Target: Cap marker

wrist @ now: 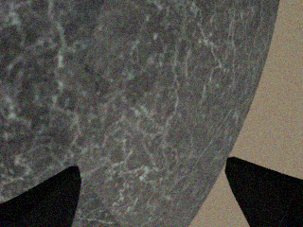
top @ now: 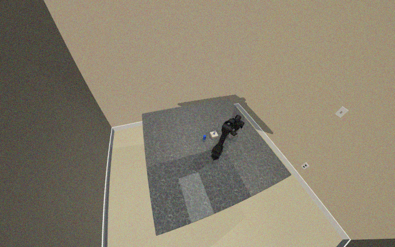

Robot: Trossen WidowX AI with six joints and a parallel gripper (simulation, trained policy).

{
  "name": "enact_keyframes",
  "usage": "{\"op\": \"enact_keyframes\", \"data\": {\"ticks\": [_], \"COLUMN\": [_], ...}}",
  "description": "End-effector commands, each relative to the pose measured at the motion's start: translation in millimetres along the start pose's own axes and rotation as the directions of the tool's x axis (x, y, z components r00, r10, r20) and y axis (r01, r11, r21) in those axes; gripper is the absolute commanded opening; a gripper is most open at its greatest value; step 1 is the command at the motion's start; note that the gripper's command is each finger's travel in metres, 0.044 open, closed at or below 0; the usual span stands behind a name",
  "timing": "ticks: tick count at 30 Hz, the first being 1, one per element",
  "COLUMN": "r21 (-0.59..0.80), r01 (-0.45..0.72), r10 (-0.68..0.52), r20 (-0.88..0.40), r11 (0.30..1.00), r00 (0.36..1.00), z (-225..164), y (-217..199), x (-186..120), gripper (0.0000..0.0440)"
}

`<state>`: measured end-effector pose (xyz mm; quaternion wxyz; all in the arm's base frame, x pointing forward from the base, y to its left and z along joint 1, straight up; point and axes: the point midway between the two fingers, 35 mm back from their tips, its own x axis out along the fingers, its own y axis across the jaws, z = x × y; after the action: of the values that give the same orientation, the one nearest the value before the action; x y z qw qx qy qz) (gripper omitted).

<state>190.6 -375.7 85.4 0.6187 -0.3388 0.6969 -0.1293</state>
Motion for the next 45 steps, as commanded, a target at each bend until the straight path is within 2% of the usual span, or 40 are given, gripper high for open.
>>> {"op": "enact_keyframes", "data": {"ticks": [1,7,9,45], "r21": [0.004,0.025,0.03,0.082], "r01": [0.001,-0.004,-0.008,-0.149], "r10": [-0.001,0.003,0.006,0.124], "r20": [0.006,0.046,0.061,0.253], "r11": [1.0,1.0,1.0,0.985], "r00": [1.0,0.999,0.998,0.96], "z": [2,19,24,113], "y": [-1,-3,-3,20], "x": [-2,-16,-22,-122], "gripper": [0.0374,0.0218,0.019,0.0236]}}
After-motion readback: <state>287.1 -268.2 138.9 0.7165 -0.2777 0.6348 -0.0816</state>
